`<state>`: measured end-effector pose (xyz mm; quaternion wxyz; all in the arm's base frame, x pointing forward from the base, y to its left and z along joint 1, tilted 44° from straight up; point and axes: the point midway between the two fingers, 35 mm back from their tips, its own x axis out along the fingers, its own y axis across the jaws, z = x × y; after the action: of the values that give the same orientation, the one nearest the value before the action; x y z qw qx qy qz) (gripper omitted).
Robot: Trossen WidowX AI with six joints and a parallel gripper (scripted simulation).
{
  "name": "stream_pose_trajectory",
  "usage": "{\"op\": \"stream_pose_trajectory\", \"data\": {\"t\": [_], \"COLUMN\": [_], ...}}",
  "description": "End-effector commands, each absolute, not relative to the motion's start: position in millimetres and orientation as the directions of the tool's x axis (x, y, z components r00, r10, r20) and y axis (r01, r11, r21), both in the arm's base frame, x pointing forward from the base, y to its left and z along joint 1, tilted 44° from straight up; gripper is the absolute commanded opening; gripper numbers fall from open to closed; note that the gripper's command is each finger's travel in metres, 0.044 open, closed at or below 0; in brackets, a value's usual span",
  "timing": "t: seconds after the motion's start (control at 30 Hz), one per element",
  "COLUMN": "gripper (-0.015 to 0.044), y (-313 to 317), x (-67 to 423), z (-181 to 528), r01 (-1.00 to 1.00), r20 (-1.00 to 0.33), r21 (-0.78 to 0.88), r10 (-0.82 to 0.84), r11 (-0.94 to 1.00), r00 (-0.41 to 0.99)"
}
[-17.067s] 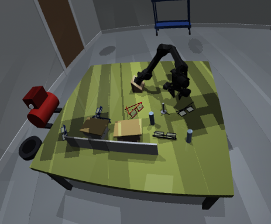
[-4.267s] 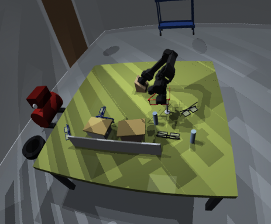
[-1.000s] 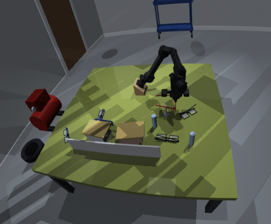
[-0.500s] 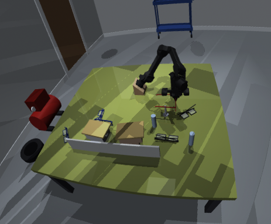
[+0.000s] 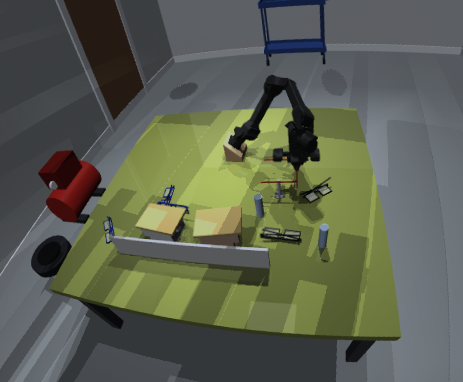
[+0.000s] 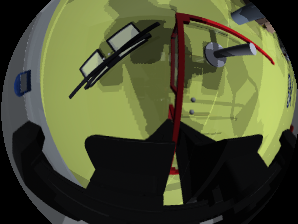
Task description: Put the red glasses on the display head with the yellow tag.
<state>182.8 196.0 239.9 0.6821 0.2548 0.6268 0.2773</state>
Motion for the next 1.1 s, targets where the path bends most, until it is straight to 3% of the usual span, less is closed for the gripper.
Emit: {"op": "stream_pose_trajectory", "data": {"t": [0.0,1.07], "gripper": [0.0000,0.0000], "y": [196.0,170.8], "x": [182.9,192.3], "z": [239.0,264.9], "r01": [-0.053,-0.053], "r20": [-0.716,-0.721], "r21": [0.694,0.689], "r10": [0.696,0.691], "r11": [0.718,0.723], "r00": [0.059,0.058]}}
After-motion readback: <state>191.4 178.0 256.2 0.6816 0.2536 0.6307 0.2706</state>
